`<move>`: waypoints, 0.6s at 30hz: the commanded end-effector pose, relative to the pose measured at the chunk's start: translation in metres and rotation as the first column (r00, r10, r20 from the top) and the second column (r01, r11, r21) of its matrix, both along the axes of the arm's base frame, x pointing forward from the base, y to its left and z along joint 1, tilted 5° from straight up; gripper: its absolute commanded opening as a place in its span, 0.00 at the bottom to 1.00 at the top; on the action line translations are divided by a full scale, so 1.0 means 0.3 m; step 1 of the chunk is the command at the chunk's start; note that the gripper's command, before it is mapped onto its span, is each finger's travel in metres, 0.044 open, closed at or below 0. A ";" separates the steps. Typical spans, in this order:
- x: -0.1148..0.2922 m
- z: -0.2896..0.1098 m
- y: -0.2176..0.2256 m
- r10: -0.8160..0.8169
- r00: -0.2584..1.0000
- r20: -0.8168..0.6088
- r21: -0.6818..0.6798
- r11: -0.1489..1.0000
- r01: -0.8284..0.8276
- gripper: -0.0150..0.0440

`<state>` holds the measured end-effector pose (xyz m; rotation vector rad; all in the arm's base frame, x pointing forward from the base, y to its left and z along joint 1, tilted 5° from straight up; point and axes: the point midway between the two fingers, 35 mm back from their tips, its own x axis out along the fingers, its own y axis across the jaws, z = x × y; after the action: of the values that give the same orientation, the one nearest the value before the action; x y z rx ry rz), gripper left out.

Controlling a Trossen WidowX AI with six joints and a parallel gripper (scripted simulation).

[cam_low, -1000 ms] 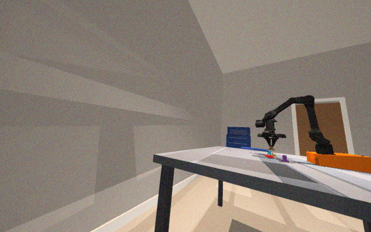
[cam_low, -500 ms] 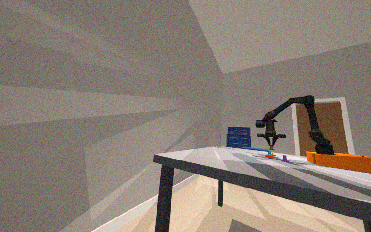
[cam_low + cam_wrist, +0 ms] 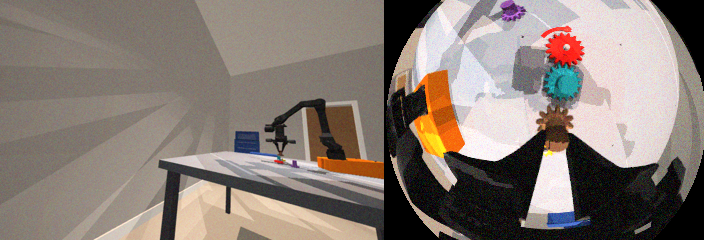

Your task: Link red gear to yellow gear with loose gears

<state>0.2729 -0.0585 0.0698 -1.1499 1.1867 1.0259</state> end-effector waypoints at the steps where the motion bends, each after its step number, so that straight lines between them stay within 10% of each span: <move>1: -0.004 -0.028 0.004 0.070 0.998 -0.008 0.000 0.998 -0.070 0.25; 18: 0.006 -0.107 0.005 -0.134 0.991 -0.010 0.021 0.991 0.134 0.25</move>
<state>0.2757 -0.0585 0.0464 -1.1010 1.2087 0.9813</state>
